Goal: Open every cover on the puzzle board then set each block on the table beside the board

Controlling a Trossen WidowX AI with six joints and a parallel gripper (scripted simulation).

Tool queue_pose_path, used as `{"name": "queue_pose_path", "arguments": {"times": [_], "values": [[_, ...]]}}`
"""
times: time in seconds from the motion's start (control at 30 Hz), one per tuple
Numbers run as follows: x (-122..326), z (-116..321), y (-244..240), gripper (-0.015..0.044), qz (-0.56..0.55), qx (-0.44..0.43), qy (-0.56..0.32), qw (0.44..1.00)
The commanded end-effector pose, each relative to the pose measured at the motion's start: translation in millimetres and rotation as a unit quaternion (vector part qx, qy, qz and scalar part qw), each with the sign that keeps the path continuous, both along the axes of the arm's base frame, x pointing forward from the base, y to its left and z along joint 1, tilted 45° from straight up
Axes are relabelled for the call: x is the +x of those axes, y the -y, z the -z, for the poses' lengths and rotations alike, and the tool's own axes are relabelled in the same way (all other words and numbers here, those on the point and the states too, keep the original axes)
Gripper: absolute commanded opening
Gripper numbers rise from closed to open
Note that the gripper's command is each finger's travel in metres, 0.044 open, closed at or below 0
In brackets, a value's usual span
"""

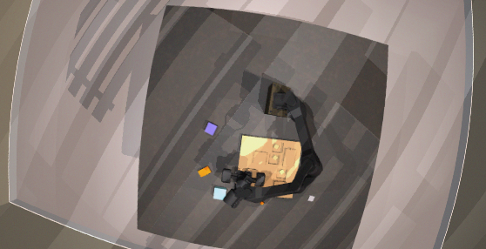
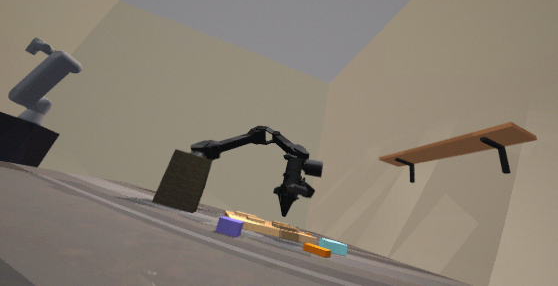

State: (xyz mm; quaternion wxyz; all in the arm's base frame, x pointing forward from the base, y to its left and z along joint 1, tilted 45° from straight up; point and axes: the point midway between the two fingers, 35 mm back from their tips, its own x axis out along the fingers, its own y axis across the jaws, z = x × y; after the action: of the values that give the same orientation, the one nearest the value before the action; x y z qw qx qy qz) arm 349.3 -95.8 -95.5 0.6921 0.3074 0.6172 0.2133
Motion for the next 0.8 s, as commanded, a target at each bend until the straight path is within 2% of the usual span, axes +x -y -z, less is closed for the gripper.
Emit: {"name": "queue_pose_path", "arguments": {"times": [0.0, 0.77], "values": [[-0.1, 3.3, -4.2, 0.0, 0.002, 0.004, -0.002, 1.0], [2.5, 19.4, -19.8, 0.0, 0.002, 0.004, -0.002, 1.0]]}}
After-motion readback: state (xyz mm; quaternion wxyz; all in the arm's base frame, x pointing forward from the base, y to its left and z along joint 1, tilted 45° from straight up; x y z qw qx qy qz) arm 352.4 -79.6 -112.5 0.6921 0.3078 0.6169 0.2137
